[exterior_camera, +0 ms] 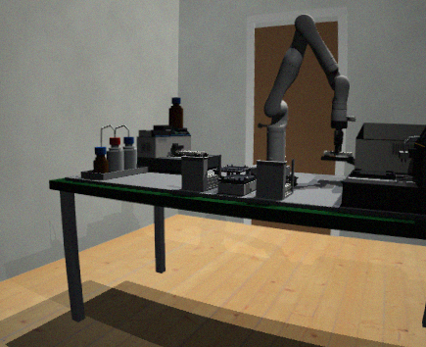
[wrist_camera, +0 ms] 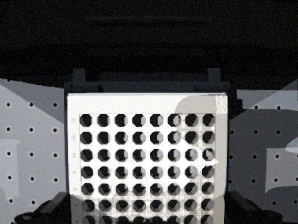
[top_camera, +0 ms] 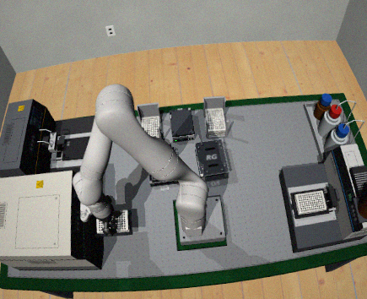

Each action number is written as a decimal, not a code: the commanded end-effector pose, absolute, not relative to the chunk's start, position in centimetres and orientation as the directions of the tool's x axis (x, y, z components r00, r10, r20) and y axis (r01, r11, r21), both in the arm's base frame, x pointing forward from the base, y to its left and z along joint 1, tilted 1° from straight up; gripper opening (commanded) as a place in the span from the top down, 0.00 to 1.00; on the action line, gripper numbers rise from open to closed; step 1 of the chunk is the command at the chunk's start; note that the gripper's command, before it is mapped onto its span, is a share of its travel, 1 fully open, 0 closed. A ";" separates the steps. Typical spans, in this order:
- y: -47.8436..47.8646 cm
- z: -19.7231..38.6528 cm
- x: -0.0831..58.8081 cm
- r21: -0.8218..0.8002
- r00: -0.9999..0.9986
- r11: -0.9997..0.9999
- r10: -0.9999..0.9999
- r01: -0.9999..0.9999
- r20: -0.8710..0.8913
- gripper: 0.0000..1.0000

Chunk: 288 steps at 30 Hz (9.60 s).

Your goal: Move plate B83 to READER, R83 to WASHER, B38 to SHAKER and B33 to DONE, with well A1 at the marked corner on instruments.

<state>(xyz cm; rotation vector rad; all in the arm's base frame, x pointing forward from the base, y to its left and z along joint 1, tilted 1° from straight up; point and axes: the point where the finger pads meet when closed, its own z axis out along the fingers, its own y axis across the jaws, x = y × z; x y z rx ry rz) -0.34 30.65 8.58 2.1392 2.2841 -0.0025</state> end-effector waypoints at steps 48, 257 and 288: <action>30.7 7.5 -0.3 0.007 -0.065 0.065 0.998 0.998 -0.009 0.06; 15.0 17.1 20.5 0.008 -0.056 0.057 0.998 0.998 -0.009 0.00; 5.8 17.2 23.3 0.008 -0.055 0.055 0.998 0.998 -0.010 0.00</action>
